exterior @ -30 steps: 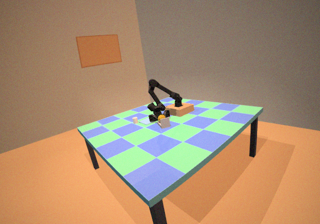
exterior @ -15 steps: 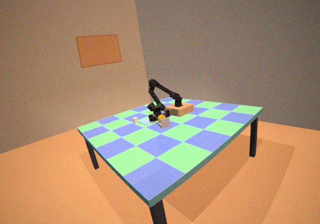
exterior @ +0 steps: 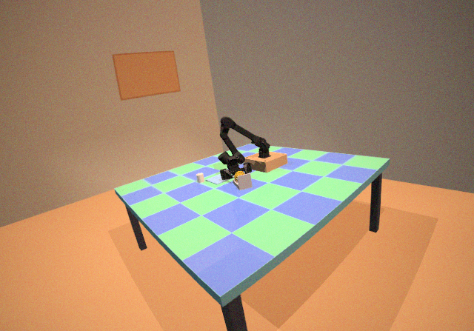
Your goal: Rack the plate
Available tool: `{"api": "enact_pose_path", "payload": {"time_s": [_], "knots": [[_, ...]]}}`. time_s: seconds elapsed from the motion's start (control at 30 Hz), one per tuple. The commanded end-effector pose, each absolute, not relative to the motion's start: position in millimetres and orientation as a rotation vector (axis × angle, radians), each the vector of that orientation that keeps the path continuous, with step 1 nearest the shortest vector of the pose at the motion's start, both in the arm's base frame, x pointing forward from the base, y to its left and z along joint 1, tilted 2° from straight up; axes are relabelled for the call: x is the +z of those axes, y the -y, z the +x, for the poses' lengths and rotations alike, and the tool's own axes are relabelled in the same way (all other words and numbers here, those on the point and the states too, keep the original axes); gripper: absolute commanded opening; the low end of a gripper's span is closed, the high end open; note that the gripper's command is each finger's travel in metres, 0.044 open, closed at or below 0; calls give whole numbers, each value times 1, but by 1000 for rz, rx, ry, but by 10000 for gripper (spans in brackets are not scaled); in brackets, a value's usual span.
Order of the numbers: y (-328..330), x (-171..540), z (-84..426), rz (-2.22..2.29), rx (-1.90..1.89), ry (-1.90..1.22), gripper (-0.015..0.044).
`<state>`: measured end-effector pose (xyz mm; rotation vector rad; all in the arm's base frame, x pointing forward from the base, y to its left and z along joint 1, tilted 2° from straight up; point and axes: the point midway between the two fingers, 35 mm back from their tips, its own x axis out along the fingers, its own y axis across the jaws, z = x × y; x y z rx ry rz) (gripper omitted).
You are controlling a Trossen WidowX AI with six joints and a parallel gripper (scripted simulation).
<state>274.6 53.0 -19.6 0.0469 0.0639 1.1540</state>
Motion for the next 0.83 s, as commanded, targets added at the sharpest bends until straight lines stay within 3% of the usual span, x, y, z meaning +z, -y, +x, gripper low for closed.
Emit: {"api": "enact_pose_path", "payload": {"time_s": [0.0,0.6,0.8], "knots": [[-52,-16,276,47,1153,-63,400],[-47,26,286,47,1152,-54,400],[-45,72,290,29,1165,-31,400]]}}
